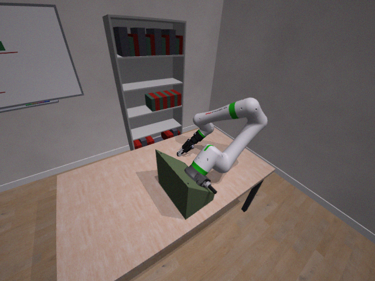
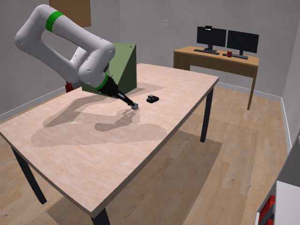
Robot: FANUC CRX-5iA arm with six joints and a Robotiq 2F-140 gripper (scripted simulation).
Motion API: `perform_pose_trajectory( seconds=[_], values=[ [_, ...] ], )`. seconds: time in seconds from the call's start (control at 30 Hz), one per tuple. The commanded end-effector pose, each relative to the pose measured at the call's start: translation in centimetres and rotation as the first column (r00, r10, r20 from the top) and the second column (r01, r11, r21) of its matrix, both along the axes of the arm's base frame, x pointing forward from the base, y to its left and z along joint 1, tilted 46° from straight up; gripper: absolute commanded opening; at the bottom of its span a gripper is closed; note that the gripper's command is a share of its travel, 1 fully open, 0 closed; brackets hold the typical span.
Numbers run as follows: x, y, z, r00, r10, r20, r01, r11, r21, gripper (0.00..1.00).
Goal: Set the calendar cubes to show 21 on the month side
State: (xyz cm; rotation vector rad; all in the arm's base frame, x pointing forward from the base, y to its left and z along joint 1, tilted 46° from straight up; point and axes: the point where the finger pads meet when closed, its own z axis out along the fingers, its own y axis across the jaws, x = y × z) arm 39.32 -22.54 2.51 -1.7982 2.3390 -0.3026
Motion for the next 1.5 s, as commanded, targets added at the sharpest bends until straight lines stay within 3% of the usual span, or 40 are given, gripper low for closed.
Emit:
perform_pose_trajectory(
  seconds=[0.0,0.97,1.37,1.4,1.47],
  values=[
    [0.02,0.02,0.01,1.0,0.0,0.0,0.0,1.0,0.0,0.16],
    [0.02,0.02,0.01,1.0,0.0,0.0,0.0,1.0,0.0,0.18],
    [0.02,0.02,0.01,1.0,0.0,0.0,0.0,1.0,0.0,0.28],
    [0.02,0.02,0.01,1.0,0.0,0.0,0.0,1.0,0.0,0.4],
    [0.02,0.02,0.01,1.0,0.0,0.0,0.0,1.0,0.0,0.4]
  ],
)
